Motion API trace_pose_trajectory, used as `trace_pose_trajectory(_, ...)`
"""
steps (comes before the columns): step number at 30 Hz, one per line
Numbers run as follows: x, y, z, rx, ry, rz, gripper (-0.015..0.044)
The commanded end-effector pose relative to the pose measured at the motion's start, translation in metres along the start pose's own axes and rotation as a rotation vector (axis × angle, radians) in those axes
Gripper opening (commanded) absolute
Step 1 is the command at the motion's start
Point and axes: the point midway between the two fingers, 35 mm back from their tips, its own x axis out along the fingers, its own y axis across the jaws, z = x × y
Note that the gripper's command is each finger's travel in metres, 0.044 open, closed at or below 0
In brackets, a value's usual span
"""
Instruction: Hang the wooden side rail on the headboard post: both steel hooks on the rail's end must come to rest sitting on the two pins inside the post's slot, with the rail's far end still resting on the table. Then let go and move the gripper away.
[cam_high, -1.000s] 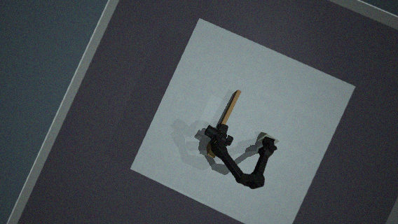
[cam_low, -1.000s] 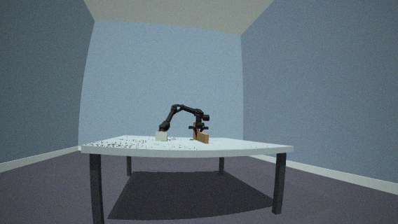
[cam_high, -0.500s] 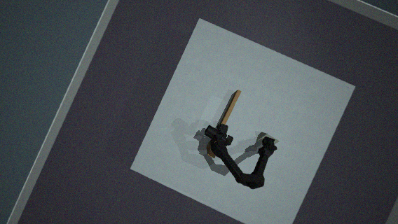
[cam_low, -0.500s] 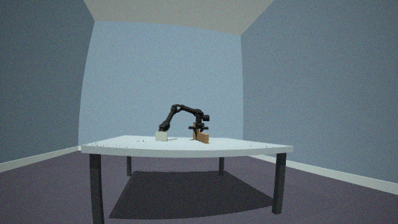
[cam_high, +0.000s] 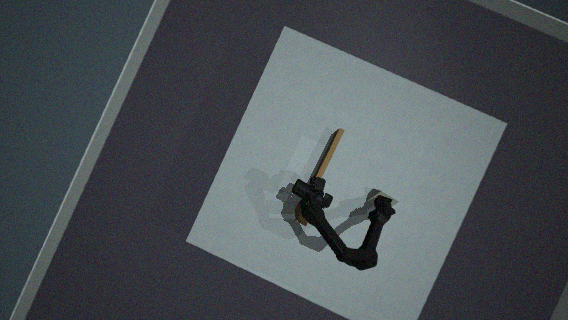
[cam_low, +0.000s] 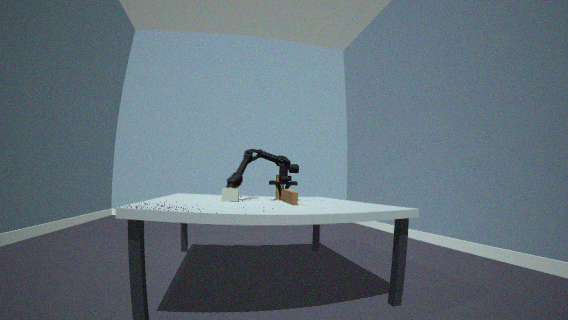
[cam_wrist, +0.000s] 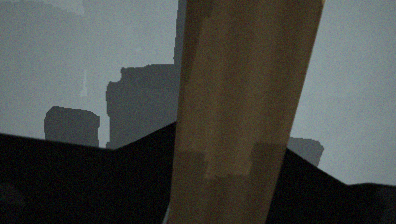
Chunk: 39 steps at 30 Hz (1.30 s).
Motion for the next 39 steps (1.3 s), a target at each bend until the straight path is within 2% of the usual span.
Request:
trace_pose_trajectory(1,0.000,0.000,0.000,0.000,0.000,0.000,0.0026)
trace_pose_trajectory(12,0.000,0.000,0.000,0.000,0.000,0.000,0.0315)
trace_pose_trajectory(17,-0.023,0.001,0.001,-0.001,0.002,0.002,0.0440)
trace_pose_trajectory(21,-0.040,0.000,0.001,-0.001,0.005,0.004,0.0440)
trace_pose_trajectory(30,-0.040,0.001,0.031,-0.001,0.003,0.004,0.0440)
trace_pose_trajectory(39,-0.041,0.001,0.028,0.007,0.004,0.008,0.0440)
